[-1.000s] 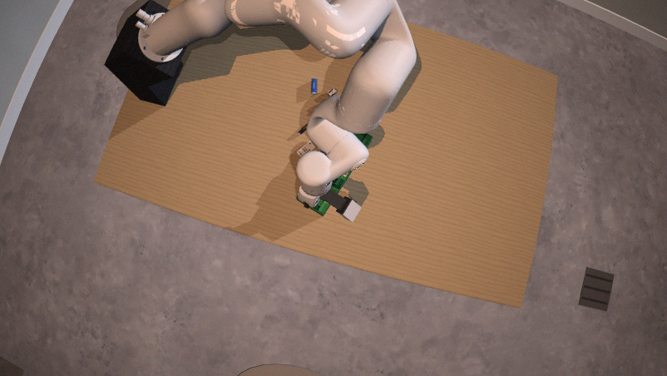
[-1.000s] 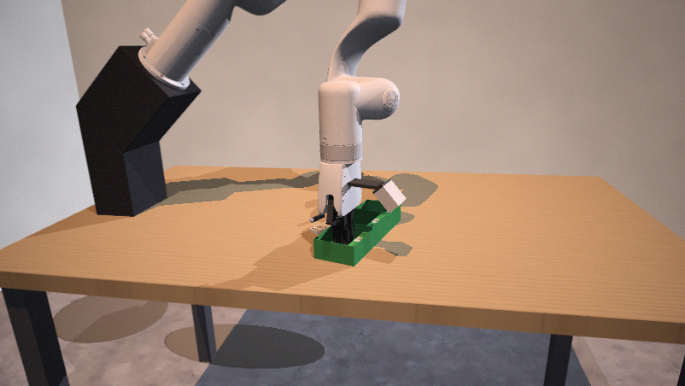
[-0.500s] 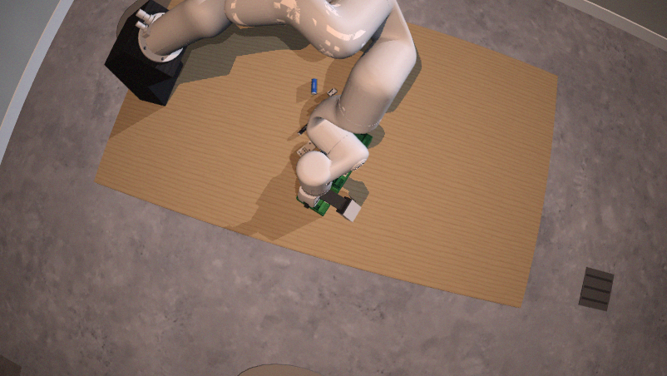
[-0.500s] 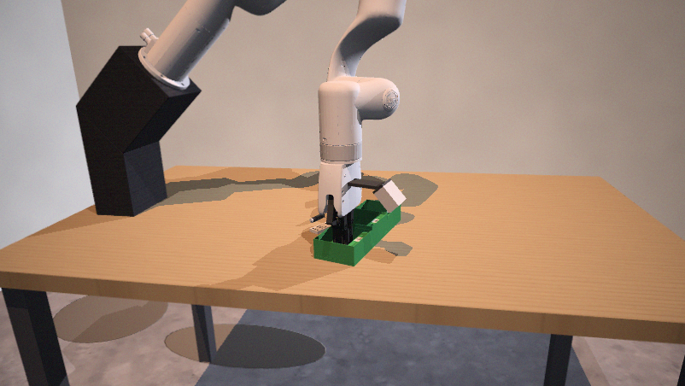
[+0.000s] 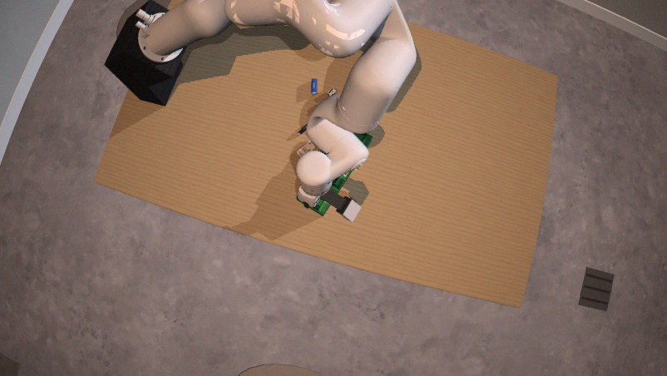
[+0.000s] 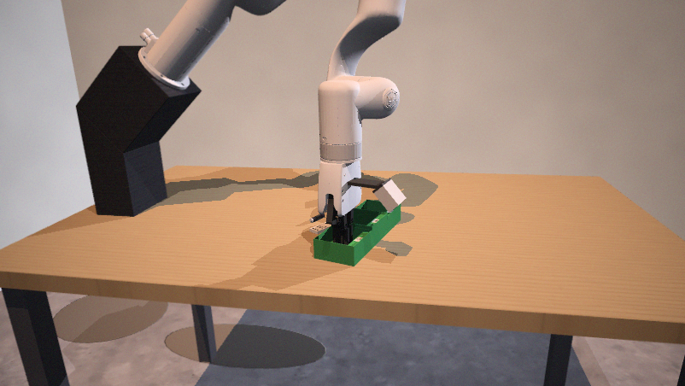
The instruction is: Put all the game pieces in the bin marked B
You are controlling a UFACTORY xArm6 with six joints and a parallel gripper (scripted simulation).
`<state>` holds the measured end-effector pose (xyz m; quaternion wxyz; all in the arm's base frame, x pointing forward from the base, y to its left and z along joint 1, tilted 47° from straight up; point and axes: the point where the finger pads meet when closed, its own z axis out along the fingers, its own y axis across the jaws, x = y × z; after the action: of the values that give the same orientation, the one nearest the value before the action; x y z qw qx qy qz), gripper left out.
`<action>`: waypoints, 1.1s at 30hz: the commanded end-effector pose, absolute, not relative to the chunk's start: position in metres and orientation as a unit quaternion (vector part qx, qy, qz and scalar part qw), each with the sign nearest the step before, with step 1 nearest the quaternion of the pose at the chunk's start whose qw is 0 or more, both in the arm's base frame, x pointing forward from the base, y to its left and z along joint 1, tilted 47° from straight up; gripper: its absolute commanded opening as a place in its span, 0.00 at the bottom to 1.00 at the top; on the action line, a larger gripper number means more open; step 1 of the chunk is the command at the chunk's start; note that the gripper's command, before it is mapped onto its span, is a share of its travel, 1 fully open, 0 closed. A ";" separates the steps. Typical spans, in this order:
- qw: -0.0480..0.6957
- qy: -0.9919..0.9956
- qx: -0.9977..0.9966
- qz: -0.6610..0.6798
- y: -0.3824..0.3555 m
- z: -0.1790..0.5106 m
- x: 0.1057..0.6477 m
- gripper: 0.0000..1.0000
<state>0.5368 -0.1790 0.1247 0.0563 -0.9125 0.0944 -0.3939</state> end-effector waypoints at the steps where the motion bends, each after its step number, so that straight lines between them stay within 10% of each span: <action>1: 0.056 0.094 -0.912 -0.395 -0.180 0.130 0.533 0.07; 33: 0.056 0.094 -0.912 -0.395 -0.181 0.166 0.495 0.07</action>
<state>0.4979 -0.1808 0.1615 0.0555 -0.9120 0.0945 -0.3953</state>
